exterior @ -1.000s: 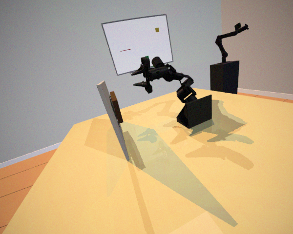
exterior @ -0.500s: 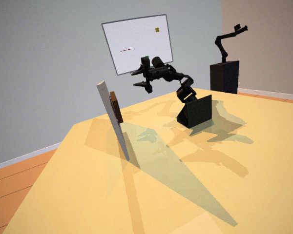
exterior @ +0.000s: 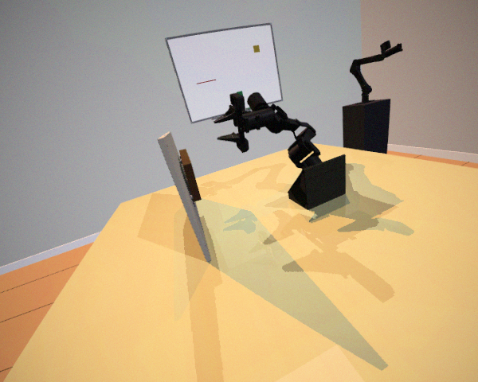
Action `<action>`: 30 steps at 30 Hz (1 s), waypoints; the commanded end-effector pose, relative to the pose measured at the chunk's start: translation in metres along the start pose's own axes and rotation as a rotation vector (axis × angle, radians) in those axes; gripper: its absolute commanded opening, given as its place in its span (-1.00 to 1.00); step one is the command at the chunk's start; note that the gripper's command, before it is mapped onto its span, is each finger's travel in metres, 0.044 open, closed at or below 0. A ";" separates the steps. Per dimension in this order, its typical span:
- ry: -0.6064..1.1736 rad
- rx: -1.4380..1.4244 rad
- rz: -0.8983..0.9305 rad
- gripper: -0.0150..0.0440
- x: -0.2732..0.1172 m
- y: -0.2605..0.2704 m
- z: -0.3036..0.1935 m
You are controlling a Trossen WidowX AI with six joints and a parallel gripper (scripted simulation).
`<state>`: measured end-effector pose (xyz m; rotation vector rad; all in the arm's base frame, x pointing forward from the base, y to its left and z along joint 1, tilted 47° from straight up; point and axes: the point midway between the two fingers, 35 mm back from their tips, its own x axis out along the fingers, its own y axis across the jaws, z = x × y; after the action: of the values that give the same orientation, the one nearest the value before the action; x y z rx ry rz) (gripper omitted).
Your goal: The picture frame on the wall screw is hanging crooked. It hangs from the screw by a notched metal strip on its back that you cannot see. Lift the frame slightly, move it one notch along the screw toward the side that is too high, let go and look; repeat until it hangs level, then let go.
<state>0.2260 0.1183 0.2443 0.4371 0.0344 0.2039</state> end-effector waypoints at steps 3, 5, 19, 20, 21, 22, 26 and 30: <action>-0.002 -0.004 -0.004 0.39 0.000 0.000 0.000; -0.002 -0.004 -0.004 0.39 0.000 0.000 0.000; -0.005 0.181 -0.002 0.39 0.006 -0.057 -0.015; -0.005 0.181 -0.002 0.39 0.006 -0.057 -0.015; -0.005 0.181 -0.002 0.39 0.006 -0.057 -0.015; -0.005 0.181 -0.002 0.39 0.006 -0.057 -0.015; -0.005 0.181 -0.002 0.39 0.006 -0.057 -0.015; -0.005 0.181 -0.002 0.39 0.006 -0.057 -0.015</action>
<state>0.2417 0.0745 0.2064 0.6129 0.0482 0.1931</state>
